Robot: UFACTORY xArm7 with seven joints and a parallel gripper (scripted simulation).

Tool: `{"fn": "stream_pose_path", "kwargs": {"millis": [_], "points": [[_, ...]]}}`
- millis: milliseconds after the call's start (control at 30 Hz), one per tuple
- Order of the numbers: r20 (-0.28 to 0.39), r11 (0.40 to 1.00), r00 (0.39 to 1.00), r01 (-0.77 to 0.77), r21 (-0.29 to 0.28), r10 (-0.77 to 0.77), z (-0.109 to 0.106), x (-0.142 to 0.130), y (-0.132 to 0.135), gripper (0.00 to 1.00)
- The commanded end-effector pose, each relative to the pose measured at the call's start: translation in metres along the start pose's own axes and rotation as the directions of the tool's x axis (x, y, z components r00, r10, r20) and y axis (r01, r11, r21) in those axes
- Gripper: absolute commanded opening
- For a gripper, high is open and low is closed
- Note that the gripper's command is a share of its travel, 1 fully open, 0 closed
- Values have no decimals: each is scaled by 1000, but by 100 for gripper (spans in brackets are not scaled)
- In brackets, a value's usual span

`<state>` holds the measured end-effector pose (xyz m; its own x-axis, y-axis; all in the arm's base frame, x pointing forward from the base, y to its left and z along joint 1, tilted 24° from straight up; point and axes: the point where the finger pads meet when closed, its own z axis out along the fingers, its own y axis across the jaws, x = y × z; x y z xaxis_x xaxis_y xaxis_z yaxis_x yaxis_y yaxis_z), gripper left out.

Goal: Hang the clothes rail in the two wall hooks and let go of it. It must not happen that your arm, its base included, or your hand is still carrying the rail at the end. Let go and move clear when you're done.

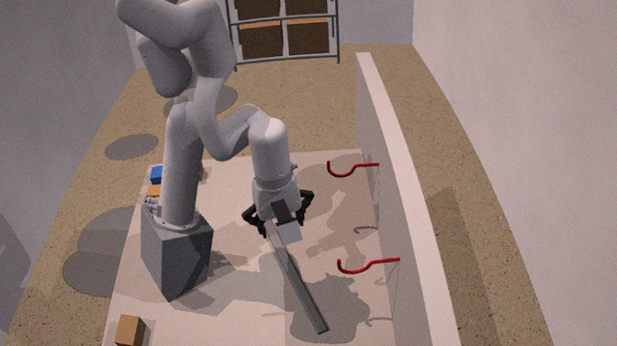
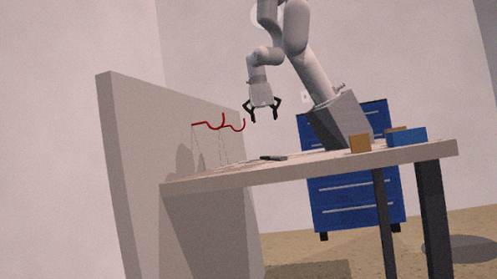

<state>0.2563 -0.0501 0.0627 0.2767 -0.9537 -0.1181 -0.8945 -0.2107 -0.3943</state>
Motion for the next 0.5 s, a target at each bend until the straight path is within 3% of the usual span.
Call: {"fn": "stream_pose_path", "kwargs": {"millis": [0, 467], "points": [[-1, 1000, 1000, 0, 2, 0, 0, 1, -1, 100], [-1, 1000, 1000, 0, 2, 0, 21, 1, -1, 100]]}}
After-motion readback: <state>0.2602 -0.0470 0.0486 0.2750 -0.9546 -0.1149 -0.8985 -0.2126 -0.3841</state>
